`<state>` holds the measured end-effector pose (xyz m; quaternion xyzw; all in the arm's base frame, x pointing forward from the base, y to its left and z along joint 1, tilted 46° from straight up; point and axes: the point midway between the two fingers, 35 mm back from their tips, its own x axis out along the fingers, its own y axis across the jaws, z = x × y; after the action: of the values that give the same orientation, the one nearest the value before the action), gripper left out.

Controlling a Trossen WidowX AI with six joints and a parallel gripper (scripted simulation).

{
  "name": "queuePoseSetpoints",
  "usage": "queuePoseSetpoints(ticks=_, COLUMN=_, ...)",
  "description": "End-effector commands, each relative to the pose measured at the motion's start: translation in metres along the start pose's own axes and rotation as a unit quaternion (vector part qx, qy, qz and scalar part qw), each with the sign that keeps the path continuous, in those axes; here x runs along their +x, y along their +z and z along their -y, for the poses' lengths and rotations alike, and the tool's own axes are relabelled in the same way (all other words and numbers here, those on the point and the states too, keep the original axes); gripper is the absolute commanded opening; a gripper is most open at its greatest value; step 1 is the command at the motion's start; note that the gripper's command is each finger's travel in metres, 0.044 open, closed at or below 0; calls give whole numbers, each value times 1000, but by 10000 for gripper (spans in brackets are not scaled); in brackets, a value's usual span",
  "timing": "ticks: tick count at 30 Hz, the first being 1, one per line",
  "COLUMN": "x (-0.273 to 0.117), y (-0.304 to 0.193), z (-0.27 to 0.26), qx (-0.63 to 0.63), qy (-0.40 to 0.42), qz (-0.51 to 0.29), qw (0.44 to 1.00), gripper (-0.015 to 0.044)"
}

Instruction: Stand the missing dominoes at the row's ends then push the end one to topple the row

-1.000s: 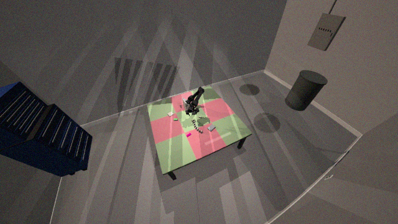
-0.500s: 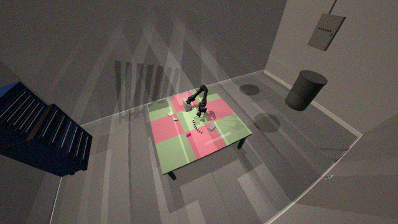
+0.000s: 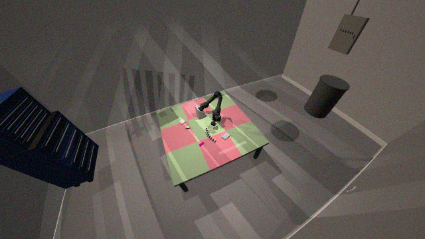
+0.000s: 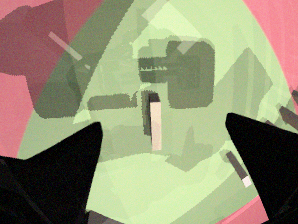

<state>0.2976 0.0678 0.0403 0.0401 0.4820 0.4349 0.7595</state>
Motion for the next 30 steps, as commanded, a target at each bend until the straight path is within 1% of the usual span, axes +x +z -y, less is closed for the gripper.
queuePoseSetpoints(ticks=1, x=29, y=-3, z=-4, qx=4, qy=6, qz=-2, qw=1000, gripper=440)
queuePoseSetpoints(ticks=16, x=48, y=-1, z=-6, qx=4, qy=7, qz=-2, qw=1000, gripper=440)
queuePoseSetpoints(ticks=21, x=49, y=-1, z=-6, qx=4, qy=7, qz=-2, qw=1000, gripper=440)
queuePoseSetpoints(ticks=30, x=49, y=-1, z=-6, qx=4, qy=7, qz=-2, qw=1000, gripper=204)
